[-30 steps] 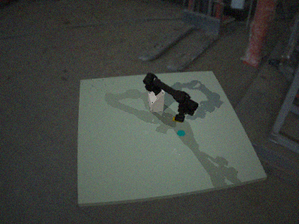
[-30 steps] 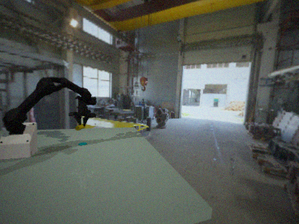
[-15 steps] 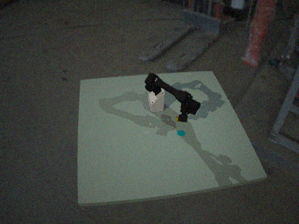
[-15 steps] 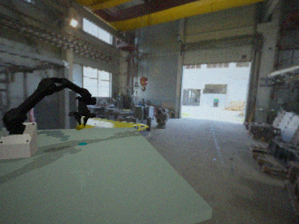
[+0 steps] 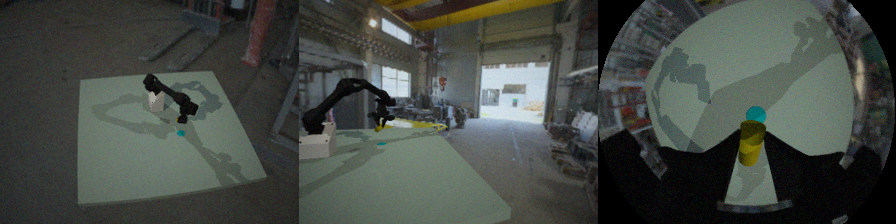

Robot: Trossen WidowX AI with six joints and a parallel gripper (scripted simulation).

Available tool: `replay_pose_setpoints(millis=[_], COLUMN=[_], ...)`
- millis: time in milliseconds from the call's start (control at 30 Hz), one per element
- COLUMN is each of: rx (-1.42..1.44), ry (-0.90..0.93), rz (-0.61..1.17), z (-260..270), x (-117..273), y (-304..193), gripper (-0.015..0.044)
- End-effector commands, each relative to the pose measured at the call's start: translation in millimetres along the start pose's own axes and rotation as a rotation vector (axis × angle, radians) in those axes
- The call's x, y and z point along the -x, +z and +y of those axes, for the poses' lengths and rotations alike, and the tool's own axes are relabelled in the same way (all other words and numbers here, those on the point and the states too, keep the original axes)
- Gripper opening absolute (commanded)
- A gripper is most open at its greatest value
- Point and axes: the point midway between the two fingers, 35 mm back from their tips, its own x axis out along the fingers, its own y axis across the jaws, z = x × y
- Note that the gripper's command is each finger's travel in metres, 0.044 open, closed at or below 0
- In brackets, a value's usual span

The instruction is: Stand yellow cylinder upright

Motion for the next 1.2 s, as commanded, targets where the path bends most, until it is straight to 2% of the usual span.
replay_pose_setpoints(millis=[0,1167], rx=[0.002,-0.011], ry=[0.025,0.162], rz=[-0.030,-0.251], z=[2.2,7.2], x=[-2.4,-21.3], y=[-0.7,2.6], gripper=[0.0105,0.0105])
